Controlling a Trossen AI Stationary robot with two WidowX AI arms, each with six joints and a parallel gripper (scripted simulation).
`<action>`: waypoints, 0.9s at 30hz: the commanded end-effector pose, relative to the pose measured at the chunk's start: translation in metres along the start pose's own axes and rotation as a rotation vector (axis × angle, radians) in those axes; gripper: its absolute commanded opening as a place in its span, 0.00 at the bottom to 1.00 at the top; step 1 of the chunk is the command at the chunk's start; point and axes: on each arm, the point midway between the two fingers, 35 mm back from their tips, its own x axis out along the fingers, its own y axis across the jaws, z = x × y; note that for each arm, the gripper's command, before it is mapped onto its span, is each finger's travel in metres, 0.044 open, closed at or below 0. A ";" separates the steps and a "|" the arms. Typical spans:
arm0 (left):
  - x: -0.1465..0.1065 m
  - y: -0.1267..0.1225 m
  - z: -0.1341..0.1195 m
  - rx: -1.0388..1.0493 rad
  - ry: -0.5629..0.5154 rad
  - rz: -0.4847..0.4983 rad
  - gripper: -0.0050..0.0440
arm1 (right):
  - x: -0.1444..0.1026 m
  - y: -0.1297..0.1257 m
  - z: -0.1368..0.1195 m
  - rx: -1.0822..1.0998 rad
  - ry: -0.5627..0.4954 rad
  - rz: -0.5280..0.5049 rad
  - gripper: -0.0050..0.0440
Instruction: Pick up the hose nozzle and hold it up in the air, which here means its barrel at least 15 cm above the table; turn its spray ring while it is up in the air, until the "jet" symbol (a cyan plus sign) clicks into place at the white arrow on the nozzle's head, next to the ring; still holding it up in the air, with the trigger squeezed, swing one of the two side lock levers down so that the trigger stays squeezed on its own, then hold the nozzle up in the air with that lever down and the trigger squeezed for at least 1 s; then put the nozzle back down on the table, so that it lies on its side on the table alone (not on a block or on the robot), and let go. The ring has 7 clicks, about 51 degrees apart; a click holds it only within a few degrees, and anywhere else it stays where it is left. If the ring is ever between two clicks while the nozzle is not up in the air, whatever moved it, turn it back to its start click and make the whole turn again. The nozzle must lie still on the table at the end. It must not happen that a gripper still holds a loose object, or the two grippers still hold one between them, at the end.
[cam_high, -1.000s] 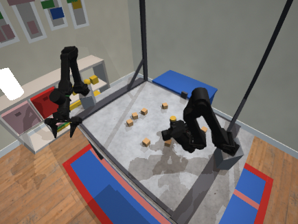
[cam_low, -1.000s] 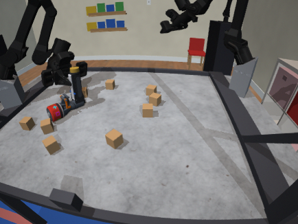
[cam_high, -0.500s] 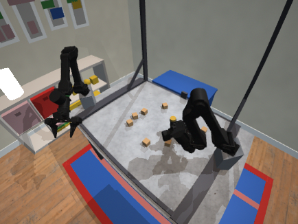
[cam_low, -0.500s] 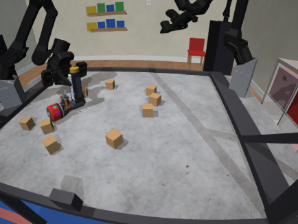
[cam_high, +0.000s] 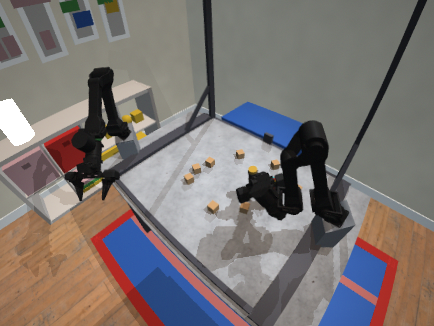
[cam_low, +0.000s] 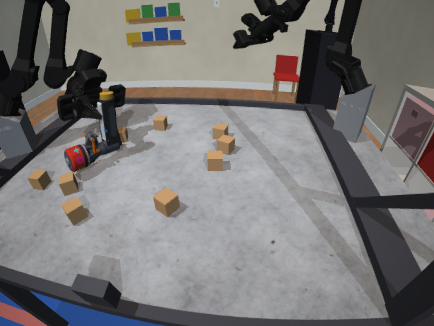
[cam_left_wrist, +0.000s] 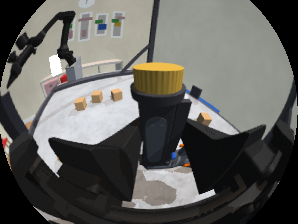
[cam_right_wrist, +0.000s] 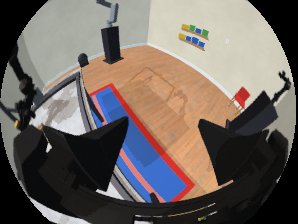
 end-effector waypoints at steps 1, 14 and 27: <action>-0.001 0.000 0.012 0.027 -0.018 -0.009 0.45 | -0.002 0.000 0.009 0.003 -0.025 -0.001 0.93; -0.004 -0.002 0.028 0.036 -0.022 -0.012 0.45 | -0.002 0.000 0.009 0.003 -0.025 -0.001 0.93; -0.008 -0.003 0.046 0.041 -0.022 -0.010 0.45 | -0.002 0.000 0.009 0.003 -0.025 -0.001 0.93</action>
